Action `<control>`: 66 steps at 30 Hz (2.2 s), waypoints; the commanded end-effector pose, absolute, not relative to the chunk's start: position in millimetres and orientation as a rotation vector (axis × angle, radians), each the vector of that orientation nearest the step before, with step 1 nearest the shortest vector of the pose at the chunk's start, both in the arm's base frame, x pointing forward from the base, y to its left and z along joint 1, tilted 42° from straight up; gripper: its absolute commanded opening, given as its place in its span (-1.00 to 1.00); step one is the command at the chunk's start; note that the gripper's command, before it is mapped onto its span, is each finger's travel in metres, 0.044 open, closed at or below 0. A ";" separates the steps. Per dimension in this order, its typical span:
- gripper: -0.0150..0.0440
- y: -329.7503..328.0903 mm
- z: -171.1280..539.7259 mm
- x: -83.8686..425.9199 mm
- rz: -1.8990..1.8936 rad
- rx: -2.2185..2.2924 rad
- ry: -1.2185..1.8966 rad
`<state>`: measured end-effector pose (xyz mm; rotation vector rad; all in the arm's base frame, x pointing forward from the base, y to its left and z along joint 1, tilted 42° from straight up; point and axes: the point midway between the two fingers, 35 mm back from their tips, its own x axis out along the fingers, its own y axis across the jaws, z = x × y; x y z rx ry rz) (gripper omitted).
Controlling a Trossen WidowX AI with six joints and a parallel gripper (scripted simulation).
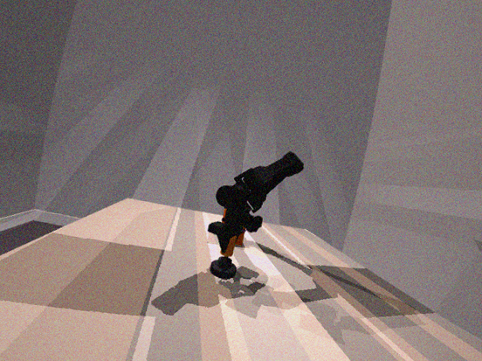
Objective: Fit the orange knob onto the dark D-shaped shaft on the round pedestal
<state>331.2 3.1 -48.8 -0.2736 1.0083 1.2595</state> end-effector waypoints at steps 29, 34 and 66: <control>-0.49 2.4 -47.5 335.0 1.365 -0.439 0.875; -0.49 2.3 -48.3 333.0 1.366 -0.439 0.876; -0.49 2.0 -46.8 335.4 1.463 -0.600 0.735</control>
